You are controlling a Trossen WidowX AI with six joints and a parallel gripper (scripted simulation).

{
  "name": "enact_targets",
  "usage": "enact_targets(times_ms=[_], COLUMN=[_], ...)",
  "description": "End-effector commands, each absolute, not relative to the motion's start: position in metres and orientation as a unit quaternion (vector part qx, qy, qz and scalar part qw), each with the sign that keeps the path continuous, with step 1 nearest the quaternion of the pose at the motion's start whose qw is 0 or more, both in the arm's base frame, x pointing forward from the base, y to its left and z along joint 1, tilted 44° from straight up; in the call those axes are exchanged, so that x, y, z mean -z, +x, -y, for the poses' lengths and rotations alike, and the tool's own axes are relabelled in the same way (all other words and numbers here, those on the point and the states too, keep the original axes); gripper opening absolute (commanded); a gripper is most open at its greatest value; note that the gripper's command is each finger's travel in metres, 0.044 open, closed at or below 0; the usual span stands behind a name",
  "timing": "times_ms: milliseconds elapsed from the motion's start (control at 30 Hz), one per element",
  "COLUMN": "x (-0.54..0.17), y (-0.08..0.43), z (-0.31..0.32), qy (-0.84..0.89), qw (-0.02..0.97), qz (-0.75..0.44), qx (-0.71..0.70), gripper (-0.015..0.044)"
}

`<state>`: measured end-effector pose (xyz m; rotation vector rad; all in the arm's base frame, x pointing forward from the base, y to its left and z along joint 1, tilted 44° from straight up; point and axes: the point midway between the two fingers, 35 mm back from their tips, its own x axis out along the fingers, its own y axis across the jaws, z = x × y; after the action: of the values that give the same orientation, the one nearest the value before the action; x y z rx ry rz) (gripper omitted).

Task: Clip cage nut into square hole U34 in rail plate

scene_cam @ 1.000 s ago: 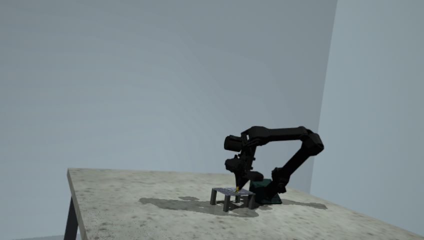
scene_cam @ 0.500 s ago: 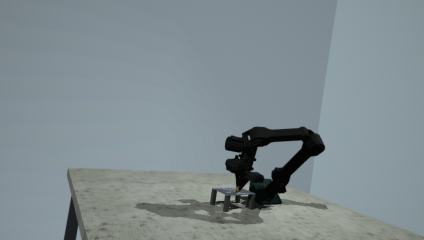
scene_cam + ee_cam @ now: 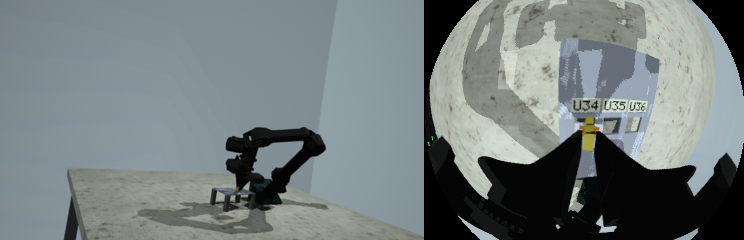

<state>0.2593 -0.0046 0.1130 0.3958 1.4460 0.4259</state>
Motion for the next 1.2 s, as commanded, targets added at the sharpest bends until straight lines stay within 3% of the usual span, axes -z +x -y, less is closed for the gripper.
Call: enact_targets(times_ms=[0,1167], x=[-0.1128,-0.1141], y=[0.2595,0.2595], z=[0.0045,0.0006], qy=[0.175,0.152], qw=[0.713,0.719], qz=[-0.653,-0.659], qx=[-0.186,-0.162], gripper=[0.0027,0.0027])
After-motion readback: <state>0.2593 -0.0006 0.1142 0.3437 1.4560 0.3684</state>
